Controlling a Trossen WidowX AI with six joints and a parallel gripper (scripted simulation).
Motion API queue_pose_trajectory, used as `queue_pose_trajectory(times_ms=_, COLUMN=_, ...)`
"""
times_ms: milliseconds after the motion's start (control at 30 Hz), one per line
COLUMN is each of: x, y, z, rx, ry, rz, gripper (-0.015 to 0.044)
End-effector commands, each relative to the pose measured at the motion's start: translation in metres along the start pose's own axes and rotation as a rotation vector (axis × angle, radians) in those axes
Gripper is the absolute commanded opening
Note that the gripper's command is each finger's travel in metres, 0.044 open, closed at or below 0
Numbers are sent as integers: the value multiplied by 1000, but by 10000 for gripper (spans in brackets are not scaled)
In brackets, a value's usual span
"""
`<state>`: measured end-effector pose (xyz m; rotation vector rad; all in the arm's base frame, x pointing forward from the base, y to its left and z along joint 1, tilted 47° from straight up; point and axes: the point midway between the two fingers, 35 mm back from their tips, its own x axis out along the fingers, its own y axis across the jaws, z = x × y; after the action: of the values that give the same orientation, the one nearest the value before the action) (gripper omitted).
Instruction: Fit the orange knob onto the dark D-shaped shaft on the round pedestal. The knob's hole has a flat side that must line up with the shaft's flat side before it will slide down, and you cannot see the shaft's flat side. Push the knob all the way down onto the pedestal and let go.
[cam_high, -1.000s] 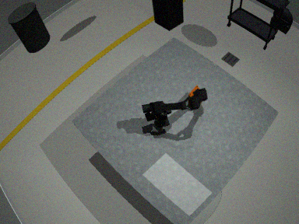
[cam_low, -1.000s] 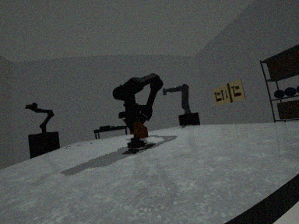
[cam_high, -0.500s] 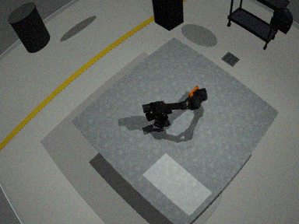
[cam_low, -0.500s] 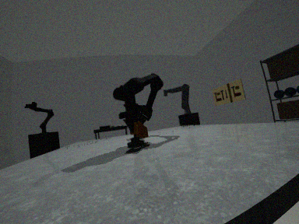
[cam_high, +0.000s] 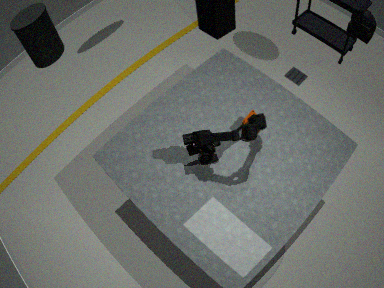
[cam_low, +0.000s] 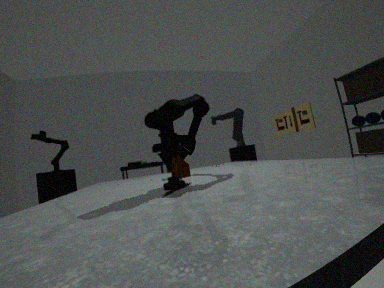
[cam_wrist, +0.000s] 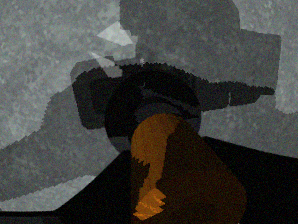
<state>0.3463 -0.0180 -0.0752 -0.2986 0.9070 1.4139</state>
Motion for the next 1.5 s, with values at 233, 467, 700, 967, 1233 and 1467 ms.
queue_pose_trajectory(times_ms=233, x=3, y=1, z=1, rx=-4, ry=-2, rz=-3, gripper=0)
queue_pose_trajectory(times_ms=467, x=4, y=2, z=1, rx=-4, ry=-2, rz=-3, gripper=0)
queue_pose_trajectory(times_ms=700, x=6, y=2, z=1, rx=-5, ry=-2, rz=-3, gripper=0)
queue_pose_trajectory(times_ms=967, x=14, y=2, z=0, rx=-9, ry=-2, rz=-3, gripper=0)
queue_pose_trajectory(times_ms=1233, x=20, y=2, z=0, rx=-9, ry=-3, rz=-2, gripper=0)
queue_pose_trajectory(times_ms=1467, x=19, y=1, z=0, rx=-14, ry=3, rz=-3, gripper=0)
